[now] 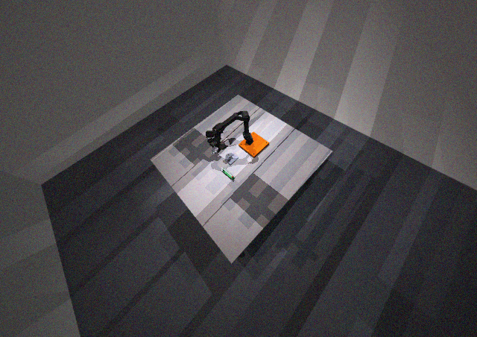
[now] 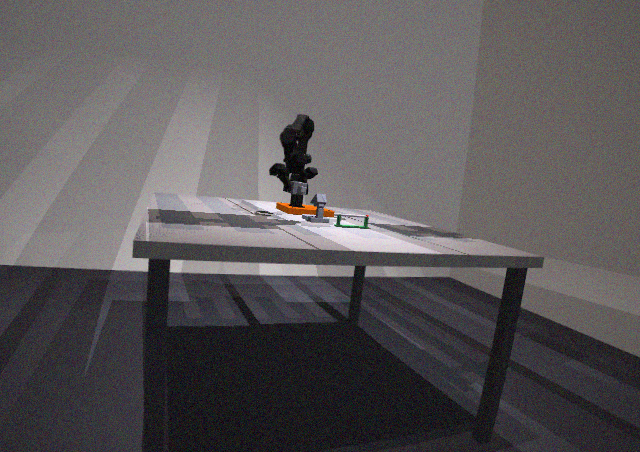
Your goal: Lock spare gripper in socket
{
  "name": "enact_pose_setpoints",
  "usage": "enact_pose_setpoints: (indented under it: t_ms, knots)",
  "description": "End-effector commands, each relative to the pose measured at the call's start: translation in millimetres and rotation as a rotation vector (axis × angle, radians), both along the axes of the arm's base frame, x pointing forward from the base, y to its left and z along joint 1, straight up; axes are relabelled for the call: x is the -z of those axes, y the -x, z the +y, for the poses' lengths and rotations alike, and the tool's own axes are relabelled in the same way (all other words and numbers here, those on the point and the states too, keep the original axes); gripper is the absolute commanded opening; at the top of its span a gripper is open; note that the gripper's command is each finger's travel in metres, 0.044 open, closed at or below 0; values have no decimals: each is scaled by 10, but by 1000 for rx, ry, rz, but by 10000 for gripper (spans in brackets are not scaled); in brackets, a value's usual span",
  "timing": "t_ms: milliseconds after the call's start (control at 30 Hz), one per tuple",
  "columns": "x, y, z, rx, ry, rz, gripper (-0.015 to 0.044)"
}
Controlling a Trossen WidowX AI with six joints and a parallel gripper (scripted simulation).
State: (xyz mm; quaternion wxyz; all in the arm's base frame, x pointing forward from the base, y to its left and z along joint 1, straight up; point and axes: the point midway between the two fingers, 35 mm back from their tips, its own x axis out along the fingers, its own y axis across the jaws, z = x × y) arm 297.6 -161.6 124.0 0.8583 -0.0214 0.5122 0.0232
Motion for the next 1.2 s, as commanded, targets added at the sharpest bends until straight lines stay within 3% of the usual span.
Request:
enact_pose_setpoints:
  t_ms: [0, 1167]
  knots:
    - [27, 9, 70, 1, 6, 36, 0]
    - [127, 336, 614, -30, 254, 376, 0]
